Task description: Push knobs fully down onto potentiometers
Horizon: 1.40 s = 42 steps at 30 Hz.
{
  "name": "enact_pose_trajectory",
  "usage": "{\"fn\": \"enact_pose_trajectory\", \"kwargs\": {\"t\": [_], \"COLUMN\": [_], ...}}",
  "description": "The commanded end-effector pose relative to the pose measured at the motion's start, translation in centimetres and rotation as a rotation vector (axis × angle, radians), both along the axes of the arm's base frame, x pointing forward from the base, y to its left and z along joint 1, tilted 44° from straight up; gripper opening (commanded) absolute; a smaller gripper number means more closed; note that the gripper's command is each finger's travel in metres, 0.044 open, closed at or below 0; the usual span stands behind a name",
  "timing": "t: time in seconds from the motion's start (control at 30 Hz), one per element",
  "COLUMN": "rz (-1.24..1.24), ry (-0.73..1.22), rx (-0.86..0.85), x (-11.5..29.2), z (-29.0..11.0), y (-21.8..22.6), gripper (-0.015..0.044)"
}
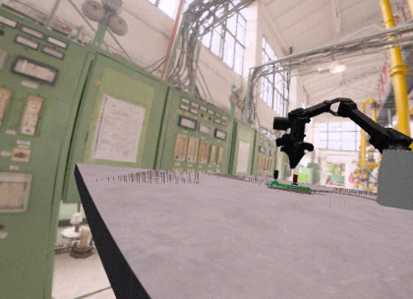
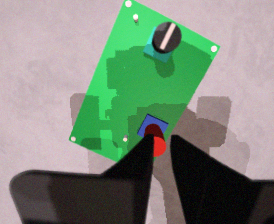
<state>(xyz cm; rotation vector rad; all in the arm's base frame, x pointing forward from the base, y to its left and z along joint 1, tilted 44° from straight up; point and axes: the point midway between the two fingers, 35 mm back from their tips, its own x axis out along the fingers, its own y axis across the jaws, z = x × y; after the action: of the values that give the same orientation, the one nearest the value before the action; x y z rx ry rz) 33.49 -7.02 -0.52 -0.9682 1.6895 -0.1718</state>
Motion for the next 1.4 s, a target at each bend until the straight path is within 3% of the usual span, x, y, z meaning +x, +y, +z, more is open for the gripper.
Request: {"fn": "enact_pose_trajectory", "kwargs": {"t": [0.0,1.37], "rz": [0.083,1.117], "ry": [0.042,1.025], "rx": [0.016,0.074], "x": [0.9,3.8], "z": [0.3,0.1], "y": [0.5,2.2], "gripper": [0.0000,0.0000]}}
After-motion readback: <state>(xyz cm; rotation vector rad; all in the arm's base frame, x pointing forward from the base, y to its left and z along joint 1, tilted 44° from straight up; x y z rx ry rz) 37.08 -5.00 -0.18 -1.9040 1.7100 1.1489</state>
